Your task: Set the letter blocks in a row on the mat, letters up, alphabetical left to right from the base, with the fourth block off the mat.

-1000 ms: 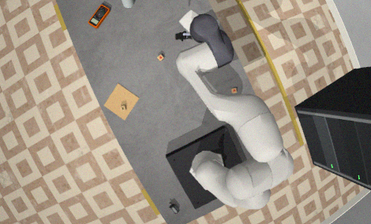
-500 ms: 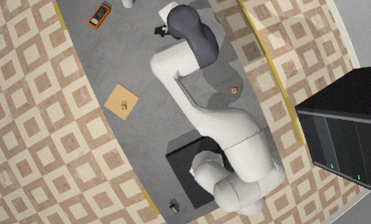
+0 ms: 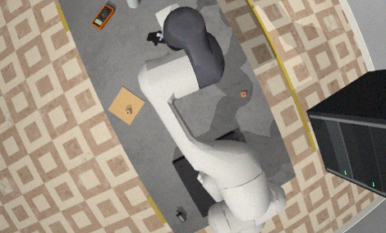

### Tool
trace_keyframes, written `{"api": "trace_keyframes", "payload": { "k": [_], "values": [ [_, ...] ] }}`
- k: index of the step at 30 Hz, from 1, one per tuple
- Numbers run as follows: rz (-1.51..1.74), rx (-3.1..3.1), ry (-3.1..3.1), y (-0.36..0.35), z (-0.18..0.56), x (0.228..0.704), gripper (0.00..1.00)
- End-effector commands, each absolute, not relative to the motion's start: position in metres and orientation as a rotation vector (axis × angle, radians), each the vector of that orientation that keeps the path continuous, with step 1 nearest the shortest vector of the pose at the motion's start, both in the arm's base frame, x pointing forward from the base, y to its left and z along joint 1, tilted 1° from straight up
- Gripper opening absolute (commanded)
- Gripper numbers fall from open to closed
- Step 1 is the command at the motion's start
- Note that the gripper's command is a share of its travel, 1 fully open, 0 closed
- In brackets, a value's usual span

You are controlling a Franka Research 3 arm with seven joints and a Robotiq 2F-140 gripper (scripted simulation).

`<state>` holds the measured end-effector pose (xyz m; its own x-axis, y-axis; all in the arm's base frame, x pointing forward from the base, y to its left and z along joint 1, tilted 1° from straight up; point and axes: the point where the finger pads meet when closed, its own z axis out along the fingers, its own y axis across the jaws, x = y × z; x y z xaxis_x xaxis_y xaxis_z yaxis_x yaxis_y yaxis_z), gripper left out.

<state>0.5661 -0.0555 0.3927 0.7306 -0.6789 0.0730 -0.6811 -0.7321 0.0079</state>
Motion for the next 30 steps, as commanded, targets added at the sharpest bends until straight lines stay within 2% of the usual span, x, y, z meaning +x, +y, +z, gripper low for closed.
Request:
{"api": "trace_keyframes", "payload": {
  "k": [1, 3, 4, 11, 15, 30],
  "values": [
    [0.094, 2.949, -1.056, -0.108, 0.369, 0.551, 1.0],
    [0.094, 2.949, -1.056, -0.108, 0.369, 0.551, 1.0],
    [0.116, 2.96, -1.015, -0.136, 0.357, 0.545, 1.0],
    [0.116, 2.959, -1.018, -0.136, 0.358, 0.545, 1.0],
    [0.144, 2.974, -0.957, -0.172, 0.34, 0.535, 1.0],
    [0.189, 2.998, -0.85, -0.231, 0.309, 0.509, 1.0]
  ]
}}
